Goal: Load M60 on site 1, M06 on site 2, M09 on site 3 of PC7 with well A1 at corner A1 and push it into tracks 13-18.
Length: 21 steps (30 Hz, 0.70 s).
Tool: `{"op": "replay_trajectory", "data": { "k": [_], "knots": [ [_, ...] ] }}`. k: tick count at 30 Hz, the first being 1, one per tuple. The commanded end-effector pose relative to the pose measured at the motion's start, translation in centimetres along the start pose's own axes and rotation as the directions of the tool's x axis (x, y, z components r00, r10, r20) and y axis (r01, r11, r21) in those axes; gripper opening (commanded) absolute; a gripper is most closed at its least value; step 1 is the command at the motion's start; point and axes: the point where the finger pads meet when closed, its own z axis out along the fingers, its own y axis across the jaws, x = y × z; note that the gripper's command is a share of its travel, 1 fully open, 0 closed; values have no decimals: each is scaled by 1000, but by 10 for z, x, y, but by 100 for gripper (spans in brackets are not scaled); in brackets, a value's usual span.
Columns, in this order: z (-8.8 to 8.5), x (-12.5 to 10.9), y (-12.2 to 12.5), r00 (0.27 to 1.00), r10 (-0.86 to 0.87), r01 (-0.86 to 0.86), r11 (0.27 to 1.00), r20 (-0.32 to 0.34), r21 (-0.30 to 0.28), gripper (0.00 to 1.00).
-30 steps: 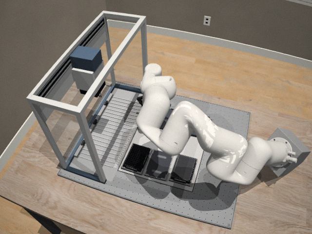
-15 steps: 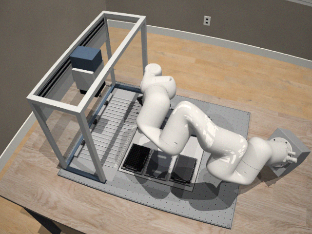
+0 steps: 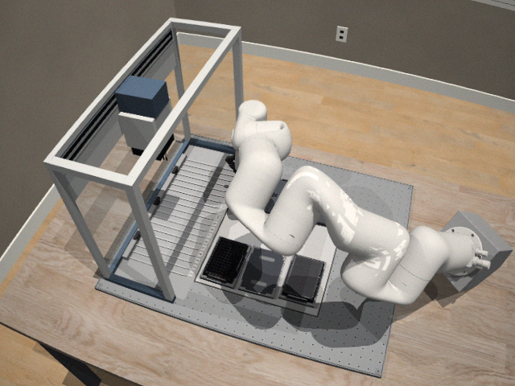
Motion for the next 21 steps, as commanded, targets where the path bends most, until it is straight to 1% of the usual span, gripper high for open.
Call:
{"op": "replay_trajectory", "data": {
  "k": [1, 17, 21],
  "knots": [
    [-9, 0, -1, 1000, -1, 1, 1000, -2, 3, 100],
    [-34, 0, -1, 1000, -1, 1, 1000, -2, 3, 100],
    [-38, 0, -1, 1000, -1, 1, 1000, -2, 3, 100]
  ]
}}
